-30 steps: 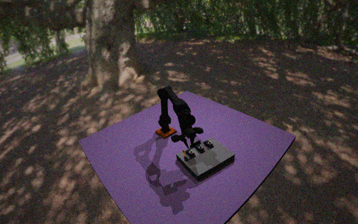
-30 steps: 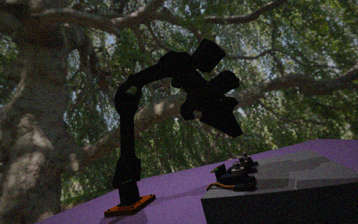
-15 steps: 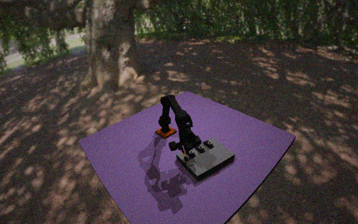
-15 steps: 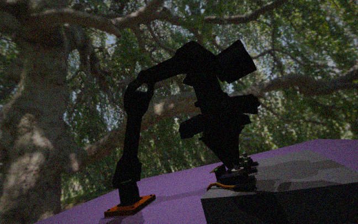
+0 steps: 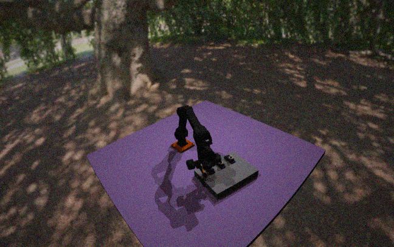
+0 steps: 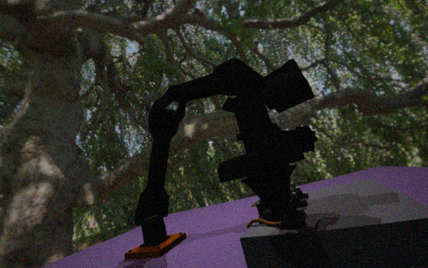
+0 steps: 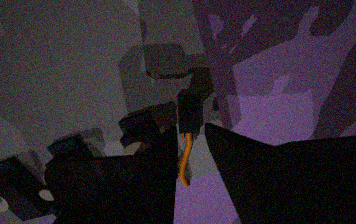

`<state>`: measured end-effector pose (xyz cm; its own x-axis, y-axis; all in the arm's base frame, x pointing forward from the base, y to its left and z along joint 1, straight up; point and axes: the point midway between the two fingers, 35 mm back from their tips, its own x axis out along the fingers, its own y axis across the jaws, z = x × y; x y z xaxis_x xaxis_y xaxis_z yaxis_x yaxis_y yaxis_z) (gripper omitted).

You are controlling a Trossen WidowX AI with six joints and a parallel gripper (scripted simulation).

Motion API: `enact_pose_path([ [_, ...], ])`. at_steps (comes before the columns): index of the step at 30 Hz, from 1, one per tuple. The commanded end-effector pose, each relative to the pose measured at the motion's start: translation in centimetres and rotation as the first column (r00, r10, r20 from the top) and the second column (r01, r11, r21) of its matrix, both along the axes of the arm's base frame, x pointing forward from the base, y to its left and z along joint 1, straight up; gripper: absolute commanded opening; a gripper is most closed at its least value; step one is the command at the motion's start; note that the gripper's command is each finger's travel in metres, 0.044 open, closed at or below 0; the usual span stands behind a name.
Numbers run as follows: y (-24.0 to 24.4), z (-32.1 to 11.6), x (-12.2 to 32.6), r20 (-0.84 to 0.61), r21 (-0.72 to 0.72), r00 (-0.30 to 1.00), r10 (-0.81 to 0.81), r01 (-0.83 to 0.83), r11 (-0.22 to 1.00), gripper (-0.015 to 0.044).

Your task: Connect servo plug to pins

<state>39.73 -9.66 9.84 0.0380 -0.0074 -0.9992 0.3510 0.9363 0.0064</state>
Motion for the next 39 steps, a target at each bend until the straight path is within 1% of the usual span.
enact_pose_path([
  [1,-0.1,-0.6,0.0,0.0,-0.003,1.0,-0.005,0.005,1.0,0.0115],
  [9,-0.1,-1.6,0.1,0.0,-0.003,1.0,-0.005,0.005,1.0,0.0115],
  [12,-0.1,-1.6,0.1,0.0,-0.003,1.0,-0.005,0.005,1.0,0.0036],
  [17,-0.1,-1.6,0.1,0.0,-0.003,1.0,-0.005,0.005,1.0,0.0003],
  [22,-0.1,-0.5,0.1,0.0,-0.003,1.0,-0.005,0.005,1.0,0.0],
  [32,0.0,4.0,-0.1,0.0,-0.003,1.0,-0.005,0.005,1.0,0.0],
  [39,0.3,4.4,-0.4,0.0,-0.003,1.0,0.002,-0.002,1.0,0.0],
])
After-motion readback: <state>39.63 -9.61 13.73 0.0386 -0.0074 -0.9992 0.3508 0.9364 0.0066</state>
